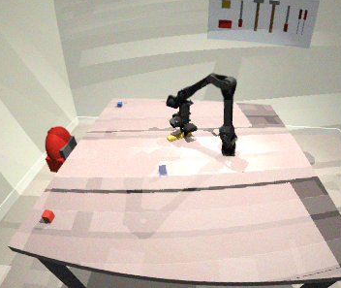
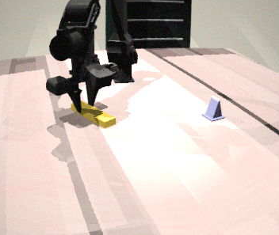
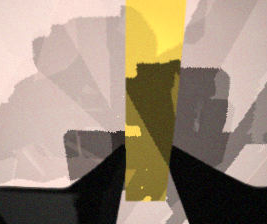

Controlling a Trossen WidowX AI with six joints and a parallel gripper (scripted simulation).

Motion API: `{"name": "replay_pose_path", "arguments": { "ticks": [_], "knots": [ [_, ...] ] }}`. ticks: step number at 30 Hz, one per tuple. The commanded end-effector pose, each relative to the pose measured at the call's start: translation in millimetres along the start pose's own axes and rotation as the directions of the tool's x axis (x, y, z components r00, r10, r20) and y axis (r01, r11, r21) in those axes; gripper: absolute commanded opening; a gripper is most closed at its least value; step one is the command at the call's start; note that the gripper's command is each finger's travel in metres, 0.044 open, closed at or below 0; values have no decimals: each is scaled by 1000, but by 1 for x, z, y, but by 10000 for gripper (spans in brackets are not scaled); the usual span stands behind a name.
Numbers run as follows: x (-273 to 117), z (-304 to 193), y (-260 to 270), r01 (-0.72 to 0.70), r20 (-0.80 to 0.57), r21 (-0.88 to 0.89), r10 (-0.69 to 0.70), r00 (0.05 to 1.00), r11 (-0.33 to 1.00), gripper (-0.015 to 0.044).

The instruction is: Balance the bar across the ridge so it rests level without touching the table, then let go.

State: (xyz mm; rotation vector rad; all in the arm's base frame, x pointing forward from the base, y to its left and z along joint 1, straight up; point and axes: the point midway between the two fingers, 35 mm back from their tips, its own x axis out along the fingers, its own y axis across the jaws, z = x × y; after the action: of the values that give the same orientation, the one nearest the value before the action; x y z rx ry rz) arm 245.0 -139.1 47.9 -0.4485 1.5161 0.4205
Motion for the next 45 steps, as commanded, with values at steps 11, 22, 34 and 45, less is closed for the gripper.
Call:
{"name": "replay_pose_path", "arguments": {
  "ticks": [11, 22, 34, 45],
  "knots": [
    [-33, 3, -4, 3, 4, -1, -3, 1000, 1000, 0],
    [-61, 3, -5, 3, 5, -2, -3, 1000, 1000, 0],
    [-91, 1, -2, 2, 6, -4, -2, 1000, 1000, 0],
    [-100, 15, 4, 2, 8, -70, -1, 1000, 998, 0]
  ]
}}
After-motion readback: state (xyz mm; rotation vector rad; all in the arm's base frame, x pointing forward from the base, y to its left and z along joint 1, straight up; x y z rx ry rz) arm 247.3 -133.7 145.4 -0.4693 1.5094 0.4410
